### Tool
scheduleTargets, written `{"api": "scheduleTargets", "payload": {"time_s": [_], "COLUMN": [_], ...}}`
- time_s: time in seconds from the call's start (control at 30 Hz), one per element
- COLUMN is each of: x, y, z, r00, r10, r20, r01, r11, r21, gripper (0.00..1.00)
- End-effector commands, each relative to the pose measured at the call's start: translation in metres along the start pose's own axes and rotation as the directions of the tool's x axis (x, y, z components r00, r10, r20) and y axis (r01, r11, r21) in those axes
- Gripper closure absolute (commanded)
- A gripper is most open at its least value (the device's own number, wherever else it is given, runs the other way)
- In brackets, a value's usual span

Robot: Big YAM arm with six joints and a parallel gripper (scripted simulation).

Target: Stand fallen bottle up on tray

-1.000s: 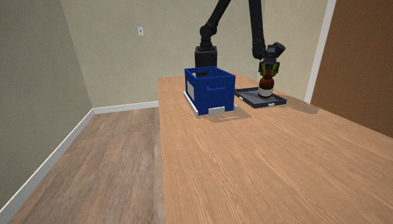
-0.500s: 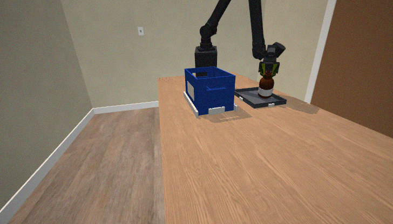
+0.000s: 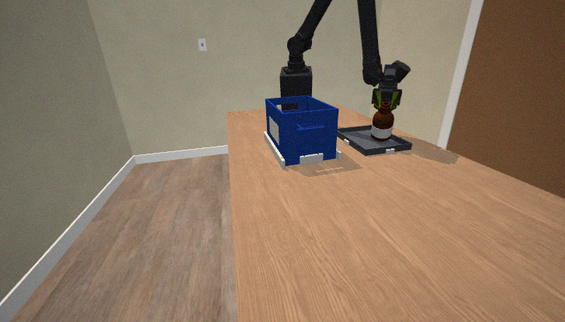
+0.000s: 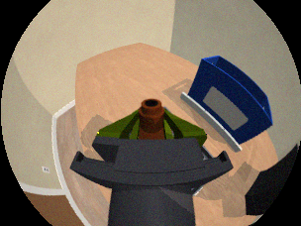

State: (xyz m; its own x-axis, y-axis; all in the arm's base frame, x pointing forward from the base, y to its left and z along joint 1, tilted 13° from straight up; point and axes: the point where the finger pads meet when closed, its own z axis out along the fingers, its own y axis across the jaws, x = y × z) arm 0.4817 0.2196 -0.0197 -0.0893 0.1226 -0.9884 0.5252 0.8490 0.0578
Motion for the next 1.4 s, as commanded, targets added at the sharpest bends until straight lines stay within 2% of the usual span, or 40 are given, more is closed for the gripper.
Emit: {"api": "scheduleTargets", "payload": {"time_s": [0.0,0.77,0.8,1.0,1.13,1.33,1.37], "x": [-0.015,-0.009,-0.020,-0.007,-0.012,-0.007,-0.013], "y": [0.013,0.012,0.015,0.011,0.014,0.012,0.014], "z": [0.005,0.006,0.005,0.007,0.006,0.007,0.006], "r00": [0.998,0.998,0.997,0.999,0.998,0.998,0.998], "r10": [0.062,0.053,0.073,0.050,0.062,0.053,0.064], "r20": [0.022,0.020,0.026,0.019,0.023,0.020,0.023], "r01": [-0.062,-0.053,-0.073,-0.050,-0.062,-0.053,-0.064], "r11": [0.998,0.999,0.997,0.999,0.998,0.999,0.998], "r21": [-0.005,-0.003,-0.007,-0.002,-0.005,-0.003,-0.005], "gripper": [1.00,1.00,1.00,1.00,1.00,1.00,1.00]}}
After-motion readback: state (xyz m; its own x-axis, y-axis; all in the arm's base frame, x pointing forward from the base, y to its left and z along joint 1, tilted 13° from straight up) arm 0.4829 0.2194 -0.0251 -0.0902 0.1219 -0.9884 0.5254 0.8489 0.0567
